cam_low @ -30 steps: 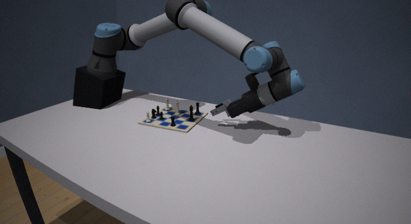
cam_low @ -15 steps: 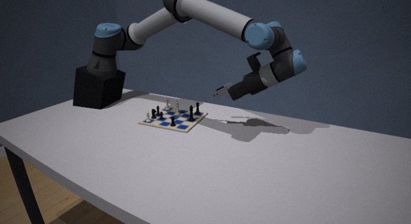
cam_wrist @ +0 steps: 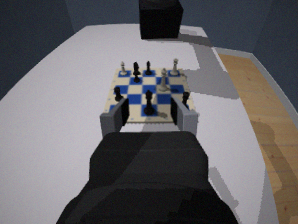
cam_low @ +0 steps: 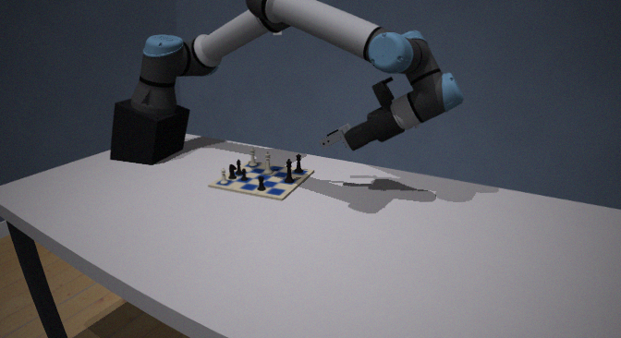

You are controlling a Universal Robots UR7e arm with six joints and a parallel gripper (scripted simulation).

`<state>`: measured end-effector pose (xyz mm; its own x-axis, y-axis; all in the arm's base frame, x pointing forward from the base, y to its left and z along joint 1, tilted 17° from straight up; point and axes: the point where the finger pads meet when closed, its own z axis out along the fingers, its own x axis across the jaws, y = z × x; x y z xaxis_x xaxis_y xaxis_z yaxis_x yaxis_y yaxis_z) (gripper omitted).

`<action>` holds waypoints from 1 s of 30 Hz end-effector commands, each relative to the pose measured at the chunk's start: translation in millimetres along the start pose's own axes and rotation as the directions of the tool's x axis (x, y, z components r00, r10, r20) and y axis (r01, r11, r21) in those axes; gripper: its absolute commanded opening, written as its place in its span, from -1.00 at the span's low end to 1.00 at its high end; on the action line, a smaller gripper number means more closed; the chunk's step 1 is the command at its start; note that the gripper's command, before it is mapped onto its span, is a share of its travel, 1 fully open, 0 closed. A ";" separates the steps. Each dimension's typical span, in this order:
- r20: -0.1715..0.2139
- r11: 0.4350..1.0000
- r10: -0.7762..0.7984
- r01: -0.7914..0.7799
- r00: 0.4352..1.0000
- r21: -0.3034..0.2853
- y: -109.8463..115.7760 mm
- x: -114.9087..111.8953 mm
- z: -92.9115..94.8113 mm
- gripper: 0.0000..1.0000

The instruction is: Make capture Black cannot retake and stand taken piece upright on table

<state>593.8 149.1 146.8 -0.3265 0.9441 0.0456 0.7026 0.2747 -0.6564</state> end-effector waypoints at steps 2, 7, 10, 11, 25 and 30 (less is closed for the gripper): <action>-0.001 1.000 0.008 -0.008 1.000 -0.019 -1.1 0.8 -1.1 1.00; -0.004 0.998 0.025 -0.025 1.000 -0.057 -2.2 2.5 -1.1 1.00; -0.007 0.995 0.038 -0.039 0.999 -0.089 -3.2 4.0 -1.0 1.00; -0.008 0.994 0.043 -0.044 0.999 -0.100 -3.6 4.6 -0.9 1.00; -0.043 0.950 0.116 -0.124 0.992 -0.286 -13.9 15.3 4.0 1.00; -0.069 0.912 0.147 -0.162 0.987 -0.378 -21.4 22.0 9.0 1.00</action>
<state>574.7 159.4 152.5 -0.2112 0.9774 0.0031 0.8862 0.1928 -0.4213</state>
